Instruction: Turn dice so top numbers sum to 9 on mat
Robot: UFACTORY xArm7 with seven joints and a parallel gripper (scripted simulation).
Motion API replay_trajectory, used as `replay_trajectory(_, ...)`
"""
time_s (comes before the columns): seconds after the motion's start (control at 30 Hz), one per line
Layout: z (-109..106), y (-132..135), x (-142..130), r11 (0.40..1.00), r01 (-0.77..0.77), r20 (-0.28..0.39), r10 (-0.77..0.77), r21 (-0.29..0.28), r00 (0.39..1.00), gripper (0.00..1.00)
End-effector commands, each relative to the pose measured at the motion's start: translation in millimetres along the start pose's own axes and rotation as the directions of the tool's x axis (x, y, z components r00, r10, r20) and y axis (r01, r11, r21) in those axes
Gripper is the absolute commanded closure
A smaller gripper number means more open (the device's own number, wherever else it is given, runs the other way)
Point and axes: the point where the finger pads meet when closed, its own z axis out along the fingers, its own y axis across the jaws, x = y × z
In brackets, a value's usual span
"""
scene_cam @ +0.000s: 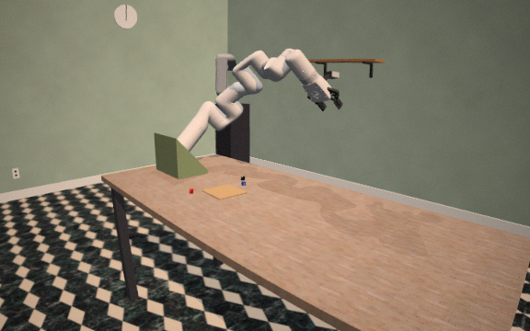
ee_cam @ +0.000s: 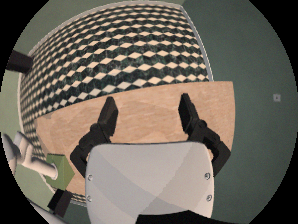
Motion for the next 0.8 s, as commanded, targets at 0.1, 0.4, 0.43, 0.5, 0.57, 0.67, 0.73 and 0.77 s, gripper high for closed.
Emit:
replay_trajectory(0.1, -1.9, 0.5, 1.6, 1.0, 0.003, 0.001, -0.003, -0.003, 1.0, 0.0)
replay_trajectory(0.4, -1.9, 0.5, 1.6, 1.0, 0.003, 0.001, -0.003, -0.003, 1.0, 0.0)
replay_trajectory(0.43, -1.9, 0.5, 1.6, 1.0, 0.003, 0.001, -0.003, -0.003, 1.0, 0.0)
replay_trajectory(0.5, -1.9, 0.5, 1.6, 1.0, 0.003, 0.001, -0.003, -0.003, 1.0, 0.0)
replay_trajectory(0.57, -2.1, 0.6, 0.9, 1.0, 0.002, 0.002, -0.002, -0.004, 1.0, 0.0)
replay_trajectory(0.67, -10.2, 3.7, -30.9, 0.997, -0.073, 0.04, 0.074, -0.03, 0.996, 0.0)
replay_trajectory(0.73, -17.4, 4.7, -56.7, 0.99, -0.133, 0.07, 0.136, -0.053, 0.988, 0.0)
replay_trajectory(0.77, -17.4, 4.7, -56.7, 0.99, -0.133, 0.07, 0.136, -0.053, 0.988, 0.0)
